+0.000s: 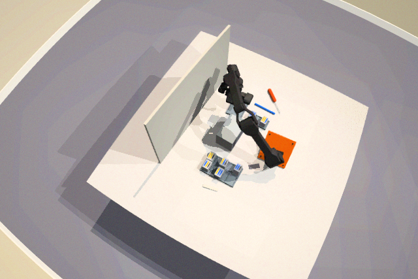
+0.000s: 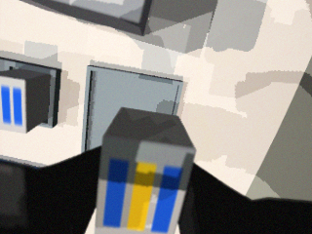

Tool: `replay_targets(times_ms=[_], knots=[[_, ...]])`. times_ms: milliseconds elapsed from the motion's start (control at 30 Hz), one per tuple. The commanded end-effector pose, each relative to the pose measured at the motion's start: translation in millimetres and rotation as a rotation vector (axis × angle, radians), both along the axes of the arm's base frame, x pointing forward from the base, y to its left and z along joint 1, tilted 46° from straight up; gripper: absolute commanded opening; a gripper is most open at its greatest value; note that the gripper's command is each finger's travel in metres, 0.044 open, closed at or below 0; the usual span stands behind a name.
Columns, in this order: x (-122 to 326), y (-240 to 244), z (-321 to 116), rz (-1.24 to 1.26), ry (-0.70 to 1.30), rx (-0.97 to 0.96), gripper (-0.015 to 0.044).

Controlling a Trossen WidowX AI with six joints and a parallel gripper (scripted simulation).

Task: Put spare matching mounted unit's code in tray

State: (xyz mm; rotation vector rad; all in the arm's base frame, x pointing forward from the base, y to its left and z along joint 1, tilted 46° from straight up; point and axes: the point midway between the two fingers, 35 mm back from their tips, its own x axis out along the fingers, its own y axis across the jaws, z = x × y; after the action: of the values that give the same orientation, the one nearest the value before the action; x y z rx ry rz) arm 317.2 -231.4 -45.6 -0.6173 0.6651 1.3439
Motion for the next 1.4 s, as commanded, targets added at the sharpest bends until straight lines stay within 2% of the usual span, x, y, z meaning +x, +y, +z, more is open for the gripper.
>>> replay_targets(times_ms=[0, 133, 1367], knots=[[-9, -9, -19, 0.018, 0.001, 0.018, 0.0000], [-15, -13, -32, 0.028, 0.000, 0.035, 0.0000], [-11, 2, -51, 0.028, 0.000, 0.036, 0.0000]])
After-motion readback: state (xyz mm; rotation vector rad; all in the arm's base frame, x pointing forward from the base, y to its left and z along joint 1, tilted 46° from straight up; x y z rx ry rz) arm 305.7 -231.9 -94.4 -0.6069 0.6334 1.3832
